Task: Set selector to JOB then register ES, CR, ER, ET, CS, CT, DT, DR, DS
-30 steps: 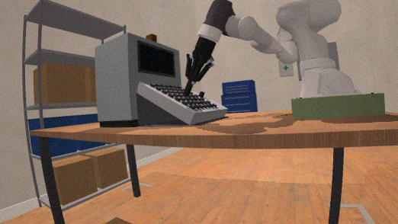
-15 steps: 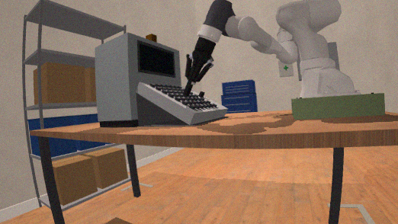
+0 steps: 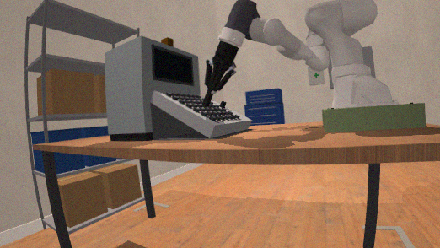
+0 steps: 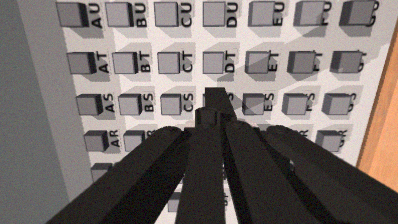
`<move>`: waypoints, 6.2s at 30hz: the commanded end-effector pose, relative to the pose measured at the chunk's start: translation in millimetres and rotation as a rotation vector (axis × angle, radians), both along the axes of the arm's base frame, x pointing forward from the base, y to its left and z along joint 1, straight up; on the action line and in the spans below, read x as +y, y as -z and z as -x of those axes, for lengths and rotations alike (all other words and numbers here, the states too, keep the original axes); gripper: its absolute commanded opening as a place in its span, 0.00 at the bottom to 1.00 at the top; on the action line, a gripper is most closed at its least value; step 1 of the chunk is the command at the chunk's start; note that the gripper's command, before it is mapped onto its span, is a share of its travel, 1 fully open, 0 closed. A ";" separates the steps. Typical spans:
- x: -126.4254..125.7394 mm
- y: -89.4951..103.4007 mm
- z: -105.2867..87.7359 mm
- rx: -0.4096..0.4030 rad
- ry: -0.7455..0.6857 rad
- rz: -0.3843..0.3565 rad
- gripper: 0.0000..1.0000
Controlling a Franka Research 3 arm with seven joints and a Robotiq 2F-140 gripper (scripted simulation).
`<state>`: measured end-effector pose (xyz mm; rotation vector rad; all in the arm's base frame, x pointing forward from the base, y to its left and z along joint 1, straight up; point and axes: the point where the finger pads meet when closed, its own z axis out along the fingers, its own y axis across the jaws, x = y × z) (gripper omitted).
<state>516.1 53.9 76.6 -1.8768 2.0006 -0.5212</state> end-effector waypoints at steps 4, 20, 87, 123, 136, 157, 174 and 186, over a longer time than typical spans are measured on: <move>1.4 -0.5 -1.5 -0.003 0.000 -0.005 0.10; 1.3 0.1 -1.9 -0.003 0.000 -0.005 0.10; 2.0 -26.3 13.1 -0.003 0.000 -0.004 0.10; 69.9 -25.8 8.2 -0.003 0.000 -0.005 0.10; 69.5 -11.1 -0.1 -0.003 0.000 -0.005 0.10; 69.5 -10.0 -0.7 -0.003 0.000 -0.005 0.10; 69.4 -7.9 -2.0 -0.003 0.000 -0.005 0.10; 69.3 -4.0 -4.1 -0.003 0.000 -0.005 0.10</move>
